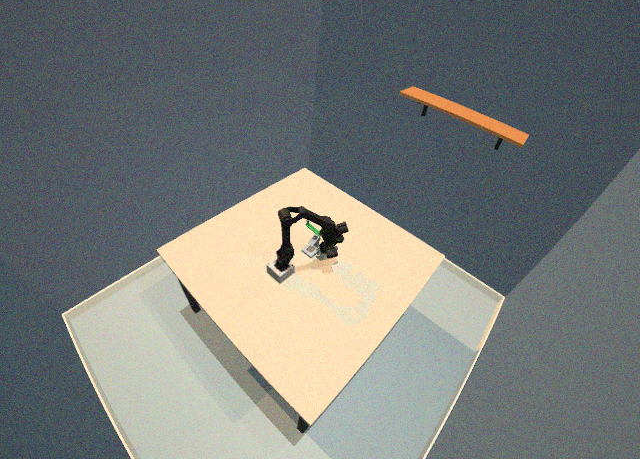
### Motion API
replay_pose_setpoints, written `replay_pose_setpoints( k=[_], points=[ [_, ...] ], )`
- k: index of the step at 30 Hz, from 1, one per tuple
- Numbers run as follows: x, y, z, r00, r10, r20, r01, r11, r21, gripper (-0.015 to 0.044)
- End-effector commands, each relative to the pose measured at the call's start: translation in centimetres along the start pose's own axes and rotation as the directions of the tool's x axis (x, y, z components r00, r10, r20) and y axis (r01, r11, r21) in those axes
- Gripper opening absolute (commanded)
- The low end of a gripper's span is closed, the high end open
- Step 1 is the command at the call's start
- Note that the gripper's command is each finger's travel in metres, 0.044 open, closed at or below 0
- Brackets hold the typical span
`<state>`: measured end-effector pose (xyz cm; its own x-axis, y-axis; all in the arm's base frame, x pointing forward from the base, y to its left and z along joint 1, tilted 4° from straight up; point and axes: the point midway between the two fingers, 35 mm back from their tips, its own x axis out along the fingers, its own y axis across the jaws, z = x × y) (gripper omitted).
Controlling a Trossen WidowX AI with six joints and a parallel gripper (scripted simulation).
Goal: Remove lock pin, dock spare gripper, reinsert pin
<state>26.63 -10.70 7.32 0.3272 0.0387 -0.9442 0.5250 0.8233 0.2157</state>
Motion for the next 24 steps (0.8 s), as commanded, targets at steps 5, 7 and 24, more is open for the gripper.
replay_pose_setpoints(
  k=[5, 7, 24],
  points=[
    [-0.2, 0.6, -1.6, 0.992, 0.079, -0.100, -0.075, 0.996, 0.043, 0.0000],
    [-0.2, 0.7, -2.1, 0.987, 0.101, -0.127, -0.094, 0.994, 0.059, 0.0000],
    [-1.8, 2.1, -5.9, 0.891, 0.313, -0.330, -0.227, 0.935, 0.273, 0.0000]
  ],
)
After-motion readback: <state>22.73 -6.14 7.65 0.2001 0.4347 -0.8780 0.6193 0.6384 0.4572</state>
